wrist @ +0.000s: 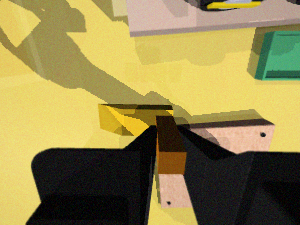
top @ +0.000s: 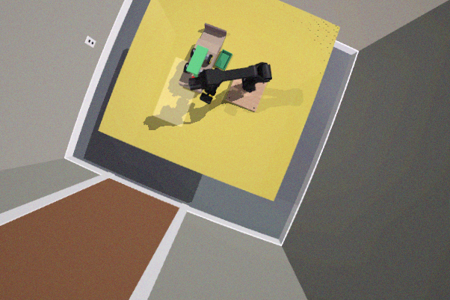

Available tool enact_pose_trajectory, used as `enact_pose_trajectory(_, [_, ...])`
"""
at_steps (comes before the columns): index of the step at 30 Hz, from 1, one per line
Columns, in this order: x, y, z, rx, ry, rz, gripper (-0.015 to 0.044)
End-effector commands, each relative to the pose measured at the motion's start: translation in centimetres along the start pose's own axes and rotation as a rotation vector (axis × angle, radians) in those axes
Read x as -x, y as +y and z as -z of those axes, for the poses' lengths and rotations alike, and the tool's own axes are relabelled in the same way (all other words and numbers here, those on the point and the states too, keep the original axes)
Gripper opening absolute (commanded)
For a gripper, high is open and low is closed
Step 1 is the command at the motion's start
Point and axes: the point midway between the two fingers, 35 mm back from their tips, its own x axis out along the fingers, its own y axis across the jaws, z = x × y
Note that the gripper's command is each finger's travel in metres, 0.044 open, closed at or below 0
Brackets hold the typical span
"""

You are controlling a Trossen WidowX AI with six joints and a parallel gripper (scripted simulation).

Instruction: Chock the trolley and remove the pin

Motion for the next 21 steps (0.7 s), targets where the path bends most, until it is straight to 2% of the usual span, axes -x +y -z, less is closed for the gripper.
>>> enact_pose_trajectory(1, [0.1,0.0,0.0,0.098,0.000,-0.004,0.0000])
enact_pose_trajectory(8, [0.0,-0.2,-0.1,0.098,0.000,-0.004,0.0000])
enact_pose_trajectory(21, [-0.2,-4.3,-1.7,0.098,-0.001,0.000,0.0000])
